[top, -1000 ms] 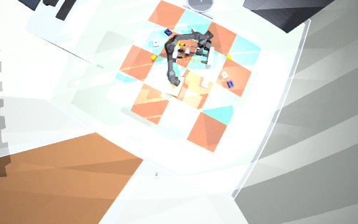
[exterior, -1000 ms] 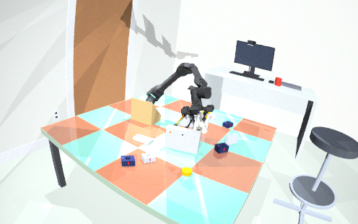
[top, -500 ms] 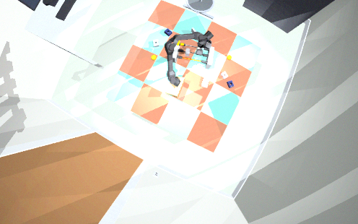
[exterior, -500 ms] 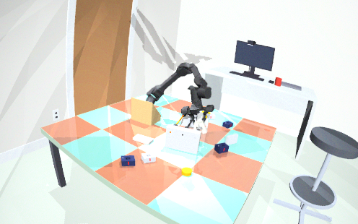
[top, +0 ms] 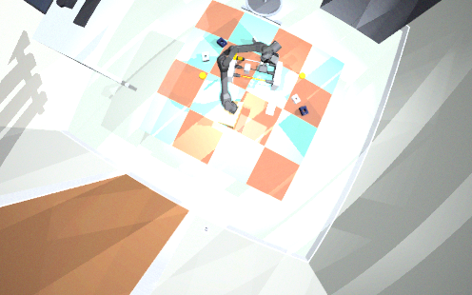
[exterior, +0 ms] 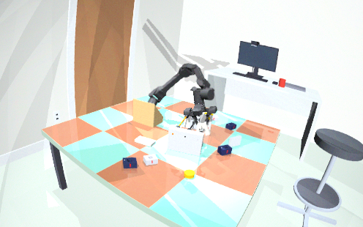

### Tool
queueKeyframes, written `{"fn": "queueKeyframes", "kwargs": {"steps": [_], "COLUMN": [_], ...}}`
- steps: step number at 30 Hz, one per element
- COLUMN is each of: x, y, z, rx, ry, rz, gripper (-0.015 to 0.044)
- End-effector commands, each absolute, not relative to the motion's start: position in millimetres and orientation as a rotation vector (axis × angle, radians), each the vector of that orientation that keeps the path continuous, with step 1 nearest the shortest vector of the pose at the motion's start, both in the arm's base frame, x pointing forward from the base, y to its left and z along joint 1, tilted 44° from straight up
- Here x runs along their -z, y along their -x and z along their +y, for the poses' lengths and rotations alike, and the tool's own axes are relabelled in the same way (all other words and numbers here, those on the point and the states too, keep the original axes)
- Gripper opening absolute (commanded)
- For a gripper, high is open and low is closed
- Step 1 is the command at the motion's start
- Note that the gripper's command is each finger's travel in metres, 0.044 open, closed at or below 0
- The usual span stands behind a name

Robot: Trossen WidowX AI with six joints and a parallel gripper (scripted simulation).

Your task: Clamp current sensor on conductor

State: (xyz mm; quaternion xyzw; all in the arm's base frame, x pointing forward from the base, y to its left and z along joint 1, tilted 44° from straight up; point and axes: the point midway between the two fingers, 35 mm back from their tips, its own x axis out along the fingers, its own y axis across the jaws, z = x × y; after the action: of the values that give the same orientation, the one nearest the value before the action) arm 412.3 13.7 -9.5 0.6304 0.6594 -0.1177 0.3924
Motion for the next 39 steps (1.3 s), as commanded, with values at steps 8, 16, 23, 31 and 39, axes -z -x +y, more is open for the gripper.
{"fn": "queueKeyframes", "kwargs": {"steps": [8, 16, 23, 31, 39], "x": [9, 9, 9, 10, 10], "y": [-415, -421, -425, -424, -424], "z": [14, 16, 18, 21, 21], "rx": [0.309, 0.353, 0.389, 0.403, 0.403], "ry": [-1.580, -1.517, -1.457, -1.441, -1.441], "rz": [1.691, 1.758, 1.818, 1.846, 1.846], "gripper": [0.0000, 0.0000, 0.0000, 0.0079, 0.0289]}}
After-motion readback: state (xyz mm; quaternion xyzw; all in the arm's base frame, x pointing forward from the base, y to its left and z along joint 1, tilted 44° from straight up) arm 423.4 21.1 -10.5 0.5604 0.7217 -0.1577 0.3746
